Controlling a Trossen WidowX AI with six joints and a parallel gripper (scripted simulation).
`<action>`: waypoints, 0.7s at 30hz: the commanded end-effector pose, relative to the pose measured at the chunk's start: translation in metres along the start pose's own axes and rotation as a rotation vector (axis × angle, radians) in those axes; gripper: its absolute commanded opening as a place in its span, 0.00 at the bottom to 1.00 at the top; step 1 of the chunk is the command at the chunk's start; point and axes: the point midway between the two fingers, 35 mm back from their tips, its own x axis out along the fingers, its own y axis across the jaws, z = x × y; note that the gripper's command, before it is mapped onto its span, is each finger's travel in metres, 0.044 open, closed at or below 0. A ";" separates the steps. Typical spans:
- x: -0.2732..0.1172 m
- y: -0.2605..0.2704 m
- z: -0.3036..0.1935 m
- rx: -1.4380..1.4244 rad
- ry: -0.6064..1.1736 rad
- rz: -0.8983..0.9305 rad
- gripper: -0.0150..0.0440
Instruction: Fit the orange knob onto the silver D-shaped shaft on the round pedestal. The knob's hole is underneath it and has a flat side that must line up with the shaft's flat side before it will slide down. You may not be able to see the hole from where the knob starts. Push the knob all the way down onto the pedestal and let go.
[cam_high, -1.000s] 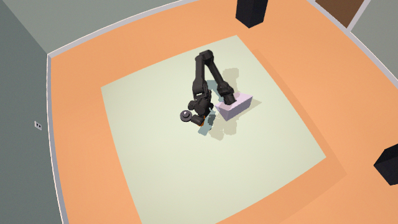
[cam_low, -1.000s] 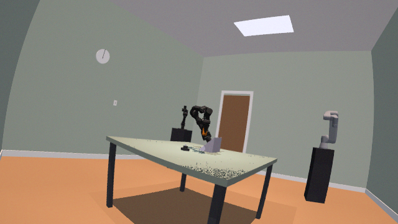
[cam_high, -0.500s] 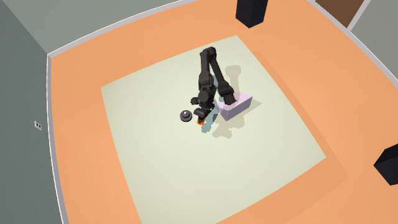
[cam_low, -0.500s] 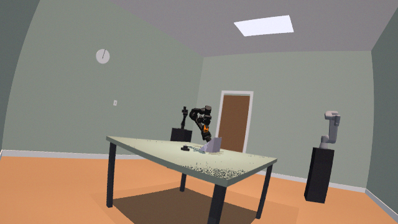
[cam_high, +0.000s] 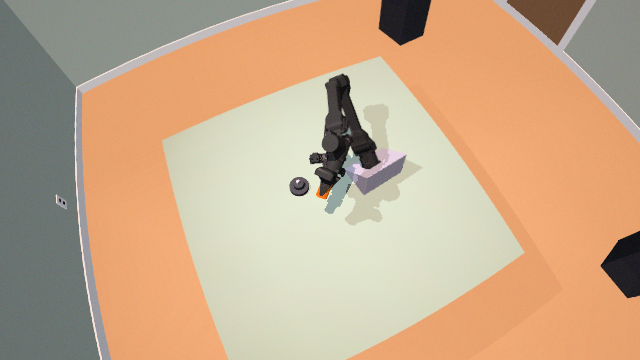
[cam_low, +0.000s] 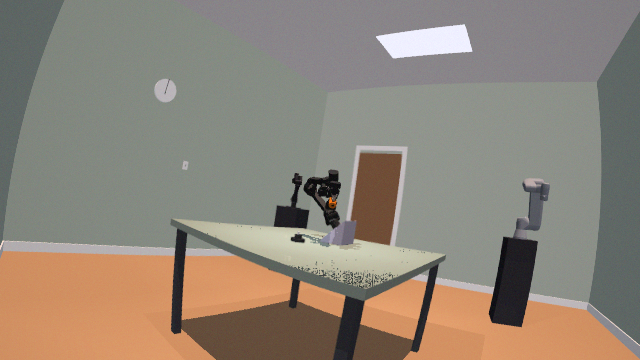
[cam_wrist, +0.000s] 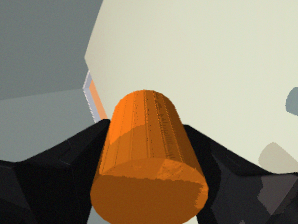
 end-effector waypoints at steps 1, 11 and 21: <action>-0.003 0.003 0.001 0.004 0.000 0.030 0.25; -0.002 0.000 0.001 0.003 -0.001 0.136 0.25; 0.000 -0.004 0.000 -0.003 -0.005 0.094 0.25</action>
